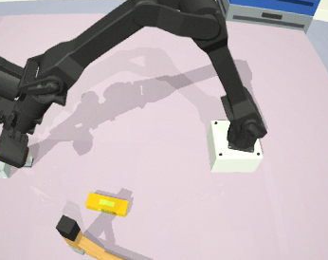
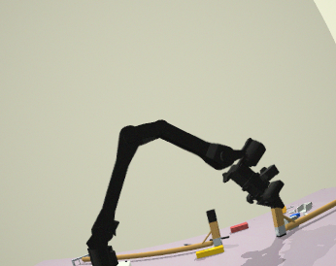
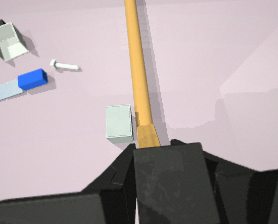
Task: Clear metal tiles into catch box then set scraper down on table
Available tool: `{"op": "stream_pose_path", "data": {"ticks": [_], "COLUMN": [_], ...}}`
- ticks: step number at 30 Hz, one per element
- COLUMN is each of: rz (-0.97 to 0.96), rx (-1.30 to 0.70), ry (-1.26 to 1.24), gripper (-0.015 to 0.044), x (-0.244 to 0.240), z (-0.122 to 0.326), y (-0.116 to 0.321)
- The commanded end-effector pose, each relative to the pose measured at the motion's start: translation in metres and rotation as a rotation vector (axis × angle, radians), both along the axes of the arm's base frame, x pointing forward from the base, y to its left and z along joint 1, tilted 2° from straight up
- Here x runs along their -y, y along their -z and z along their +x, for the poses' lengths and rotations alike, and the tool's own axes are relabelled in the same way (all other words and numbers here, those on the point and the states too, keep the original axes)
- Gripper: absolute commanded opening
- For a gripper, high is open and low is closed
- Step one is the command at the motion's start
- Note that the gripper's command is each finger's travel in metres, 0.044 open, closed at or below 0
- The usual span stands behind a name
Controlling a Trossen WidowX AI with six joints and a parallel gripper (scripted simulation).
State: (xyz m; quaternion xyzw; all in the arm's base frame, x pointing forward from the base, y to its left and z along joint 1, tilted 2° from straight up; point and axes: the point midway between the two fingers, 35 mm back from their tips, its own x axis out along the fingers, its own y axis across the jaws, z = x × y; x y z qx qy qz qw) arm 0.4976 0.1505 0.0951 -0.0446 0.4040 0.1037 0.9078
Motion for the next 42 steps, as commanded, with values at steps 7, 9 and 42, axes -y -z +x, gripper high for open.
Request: {"op": "stream_pose_path", "data": {"ticks": [7,9,42], "rz": [0.0,0.0,0.002], "rx": [0.0,0.0,0.005], "ry": [0.0,0.0,-0.001], "gripper": [0.0,0.0,0.0], "x": [0.0,0.0,0.005], "z": [0.0,0.0,-0.034], "y": [0.0,0.0,-0.008]}}
